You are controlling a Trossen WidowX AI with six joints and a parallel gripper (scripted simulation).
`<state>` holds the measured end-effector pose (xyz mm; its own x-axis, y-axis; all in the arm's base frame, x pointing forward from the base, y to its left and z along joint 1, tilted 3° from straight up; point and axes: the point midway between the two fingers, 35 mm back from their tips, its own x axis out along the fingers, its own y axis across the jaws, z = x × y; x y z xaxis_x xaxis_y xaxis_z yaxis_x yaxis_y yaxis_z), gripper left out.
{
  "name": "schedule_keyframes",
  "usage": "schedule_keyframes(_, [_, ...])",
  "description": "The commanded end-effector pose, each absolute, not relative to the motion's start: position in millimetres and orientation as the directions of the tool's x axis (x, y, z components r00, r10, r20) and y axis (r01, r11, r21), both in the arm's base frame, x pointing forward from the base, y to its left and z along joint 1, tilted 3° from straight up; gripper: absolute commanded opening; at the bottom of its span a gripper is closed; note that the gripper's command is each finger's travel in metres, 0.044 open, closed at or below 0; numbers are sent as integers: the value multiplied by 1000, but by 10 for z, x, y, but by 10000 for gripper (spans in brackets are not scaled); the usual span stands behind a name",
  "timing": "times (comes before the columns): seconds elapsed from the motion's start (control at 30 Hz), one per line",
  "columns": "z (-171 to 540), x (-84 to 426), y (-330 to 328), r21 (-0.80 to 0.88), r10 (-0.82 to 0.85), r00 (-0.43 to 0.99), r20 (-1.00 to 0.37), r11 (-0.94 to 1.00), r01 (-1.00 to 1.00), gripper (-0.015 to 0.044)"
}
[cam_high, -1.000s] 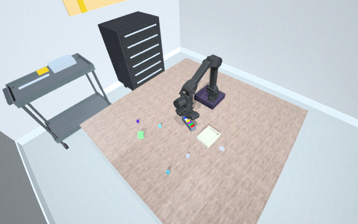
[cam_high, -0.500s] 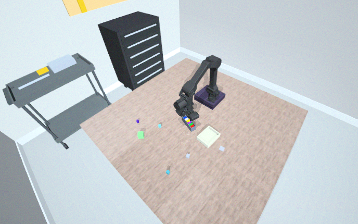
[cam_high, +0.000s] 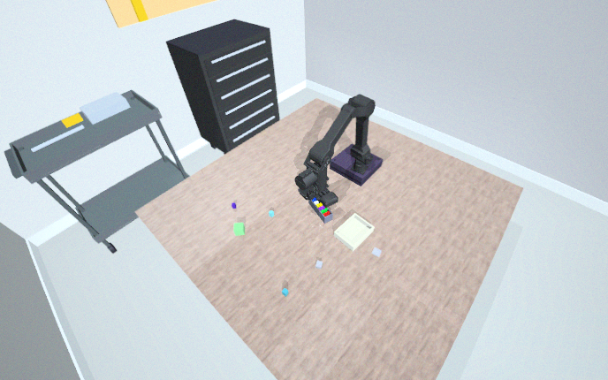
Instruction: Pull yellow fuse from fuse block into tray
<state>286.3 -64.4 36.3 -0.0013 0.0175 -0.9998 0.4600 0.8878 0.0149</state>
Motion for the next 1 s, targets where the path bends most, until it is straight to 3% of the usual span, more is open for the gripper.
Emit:
schedule_keyframes(0.0, [296,2844,-645,7,14,-12,-1000,886,464,69])
schedule_keyframes(0.97, [155,2838,-636,7,14,-12,-1000,886,464,69])
